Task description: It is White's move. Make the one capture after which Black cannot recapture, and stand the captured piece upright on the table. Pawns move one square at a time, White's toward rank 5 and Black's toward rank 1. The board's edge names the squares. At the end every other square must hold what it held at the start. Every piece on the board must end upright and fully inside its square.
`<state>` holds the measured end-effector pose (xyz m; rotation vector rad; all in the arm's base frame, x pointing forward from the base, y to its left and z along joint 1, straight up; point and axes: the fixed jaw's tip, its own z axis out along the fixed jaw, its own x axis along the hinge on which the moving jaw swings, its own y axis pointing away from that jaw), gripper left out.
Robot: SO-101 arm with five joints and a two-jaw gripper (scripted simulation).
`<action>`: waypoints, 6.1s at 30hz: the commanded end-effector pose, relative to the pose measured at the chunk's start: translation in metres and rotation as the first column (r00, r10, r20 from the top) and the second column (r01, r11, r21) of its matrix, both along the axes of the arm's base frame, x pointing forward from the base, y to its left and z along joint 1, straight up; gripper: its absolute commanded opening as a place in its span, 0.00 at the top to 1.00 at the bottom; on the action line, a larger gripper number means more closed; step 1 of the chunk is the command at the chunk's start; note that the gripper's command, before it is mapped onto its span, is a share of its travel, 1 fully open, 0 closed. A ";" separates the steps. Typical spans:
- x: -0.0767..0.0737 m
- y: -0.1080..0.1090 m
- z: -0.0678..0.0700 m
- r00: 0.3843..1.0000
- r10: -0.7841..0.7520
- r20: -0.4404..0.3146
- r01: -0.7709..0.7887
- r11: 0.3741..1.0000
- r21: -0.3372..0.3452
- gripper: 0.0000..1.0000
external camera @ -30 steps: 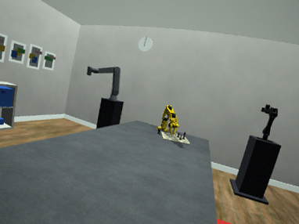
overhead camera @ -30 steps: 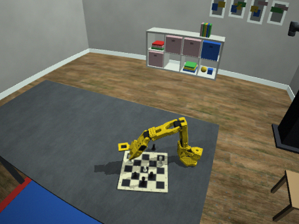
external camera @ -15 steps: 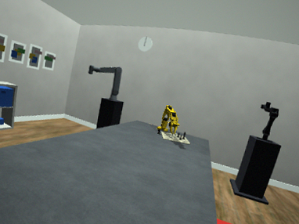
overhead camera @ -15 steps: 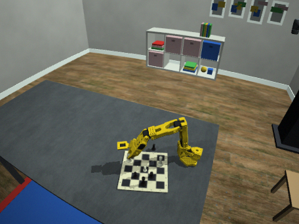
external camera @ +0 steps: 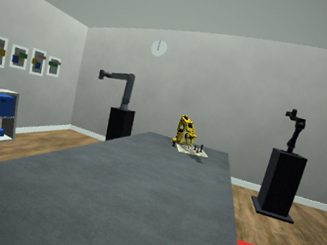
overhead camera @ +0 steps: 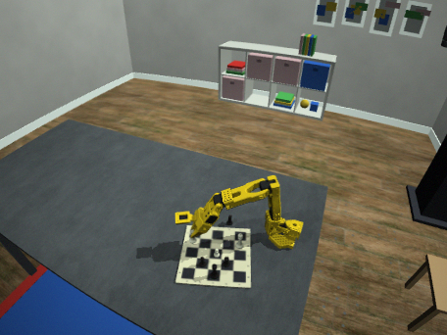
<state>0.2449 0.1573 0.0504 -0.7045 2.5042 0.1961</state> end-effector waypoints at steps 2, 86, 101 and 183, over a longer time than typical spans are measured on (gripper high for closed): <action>-0.001 0.003 -0.004 1.000 0.015 0.003 -0.015 1.000 -0.001 1.00; -0.008 0.002 -0.019 1.000 0.012 -0.002 -0.012 1.000 0.005 0.88; -0.006 0.000 -0.019 1.000 0.003 -0.002 -0.003 1.000 0.005 0.88; 0.008 -0.149 0.053 0.855 -0.512 -0.086 0.509 0.859 -0.055 0.77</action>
